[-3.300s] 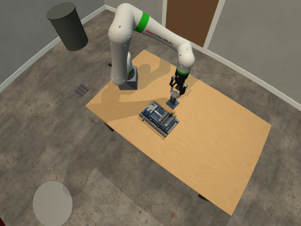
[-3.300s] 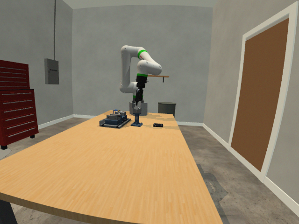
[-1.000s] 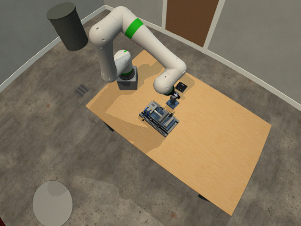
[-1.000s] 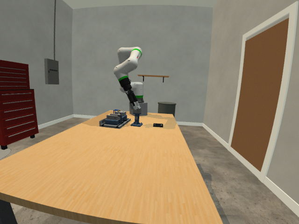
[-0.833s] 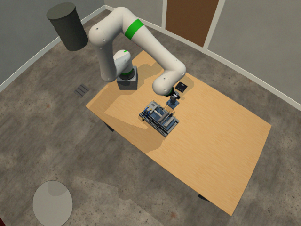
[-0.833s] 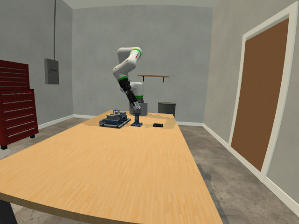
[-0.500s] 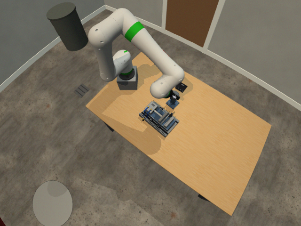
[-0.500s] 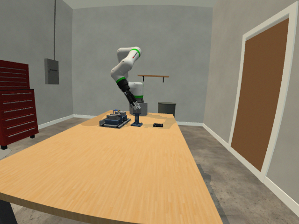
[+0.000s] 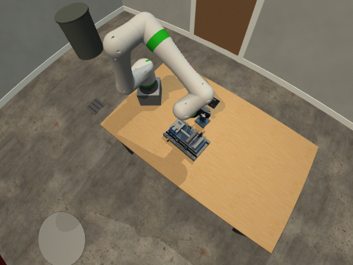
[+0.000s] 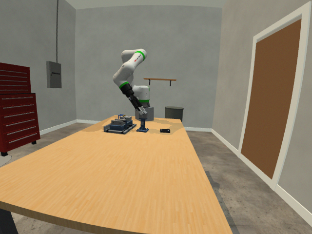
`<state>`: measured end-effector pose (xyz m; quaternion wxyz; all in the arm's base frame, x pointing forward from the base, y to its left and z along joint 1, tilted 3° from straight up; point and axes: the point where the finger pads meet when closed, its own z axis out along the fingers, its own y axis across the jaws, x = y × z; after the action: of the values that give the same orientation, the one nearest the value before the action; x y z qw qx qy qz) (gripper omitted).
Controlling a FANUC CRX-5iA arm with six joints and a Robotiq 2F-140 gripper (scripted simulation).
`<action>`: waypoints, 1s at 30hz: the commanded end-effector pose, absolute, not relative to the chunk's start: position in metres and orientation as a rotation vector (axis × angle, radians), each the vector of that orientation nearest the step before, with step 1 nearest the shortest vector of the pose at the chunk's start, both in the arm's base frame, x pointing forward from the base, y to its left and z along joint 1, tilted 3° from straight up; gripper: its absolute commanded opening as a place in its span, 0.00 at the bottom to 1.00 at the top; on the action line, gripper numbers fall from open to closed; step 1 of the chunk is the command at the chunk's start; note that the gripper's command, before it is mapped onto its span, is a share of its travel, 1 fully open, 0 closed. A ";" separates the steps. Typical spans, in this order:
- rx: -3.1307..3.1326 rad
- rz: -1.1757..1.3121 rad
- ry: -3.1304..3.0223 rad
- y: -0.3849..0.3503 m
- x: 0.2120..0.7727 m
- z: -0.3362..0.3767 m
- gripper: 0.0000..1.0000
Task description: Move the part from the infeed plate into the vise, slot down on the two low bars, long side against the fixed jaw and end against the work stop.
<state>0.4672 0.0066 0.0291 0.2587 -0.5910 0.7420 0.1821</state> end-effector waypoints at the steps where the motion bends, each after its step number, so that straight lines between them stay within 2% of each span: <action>1: -1.591 0.509 1.996 0.006 0.467 0.029 0.51; 30: -1.550 0.559 1.941 0.005 0.467 0.028 0.51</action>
<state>0.4668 0.0049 0.0275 0.2915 -0.5824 0.7296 0.2086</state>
